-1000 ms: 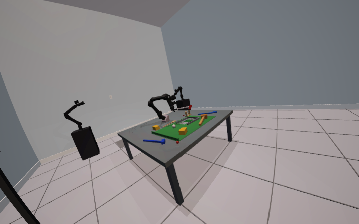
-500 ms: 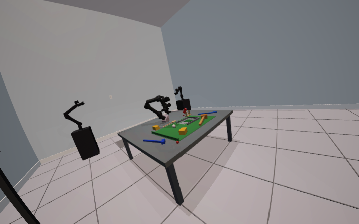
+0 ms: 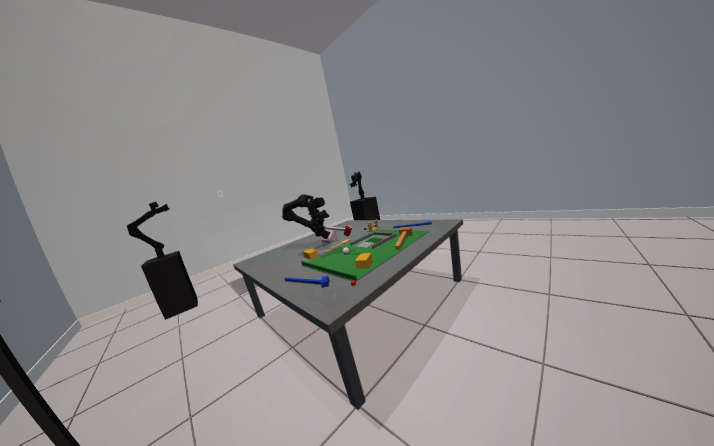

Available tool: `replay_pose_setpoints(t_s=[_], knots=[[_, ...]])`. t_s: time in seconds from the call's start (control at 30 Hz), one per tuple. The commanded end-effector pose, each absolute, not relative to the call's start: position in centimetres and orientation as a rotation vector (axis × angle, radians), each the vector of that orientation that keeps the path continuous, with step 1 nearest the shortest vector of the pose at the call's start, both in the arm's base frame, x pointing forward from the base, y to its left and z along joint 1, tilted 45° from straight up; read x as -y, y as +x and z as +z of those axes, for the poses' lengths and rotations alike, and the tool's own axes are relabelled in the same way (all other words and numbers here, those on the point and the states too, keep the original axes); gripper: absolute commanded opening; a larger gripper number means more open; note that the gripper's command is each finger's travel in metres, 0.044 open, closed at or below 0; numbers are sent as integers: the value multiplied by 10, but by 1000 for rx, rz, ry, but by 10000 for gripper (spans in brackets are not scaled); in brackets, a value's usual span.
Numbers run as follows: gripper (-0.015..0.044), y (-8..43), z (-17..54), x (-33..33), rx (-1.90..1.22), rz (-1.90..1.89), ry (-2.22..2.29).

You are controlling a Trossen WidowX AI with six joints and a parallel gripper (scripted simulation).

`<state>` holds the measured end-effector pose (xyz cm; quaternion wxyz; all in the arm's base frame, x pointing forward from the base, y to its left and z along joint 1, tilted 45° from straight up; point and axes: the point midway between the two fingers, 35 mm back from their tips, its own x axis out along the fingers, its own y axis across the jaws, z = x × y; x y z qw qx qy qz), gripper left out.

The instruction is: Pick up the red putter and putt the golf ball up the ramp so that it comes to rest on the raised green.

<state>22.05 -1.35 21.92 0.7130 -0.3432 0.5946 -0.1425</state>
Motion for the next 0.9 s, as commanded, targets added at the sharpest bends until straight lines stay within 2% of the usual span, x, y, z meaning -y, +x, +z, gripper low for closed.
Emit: replay_pose_setpoints(t_s=[0.0,0.2,0.87], knots=[[0,206,232,30,-1277,-401,-698],[0,189,243,48,-1238,-496,-627],[0,198,215,75,-1400,-563,-645]])
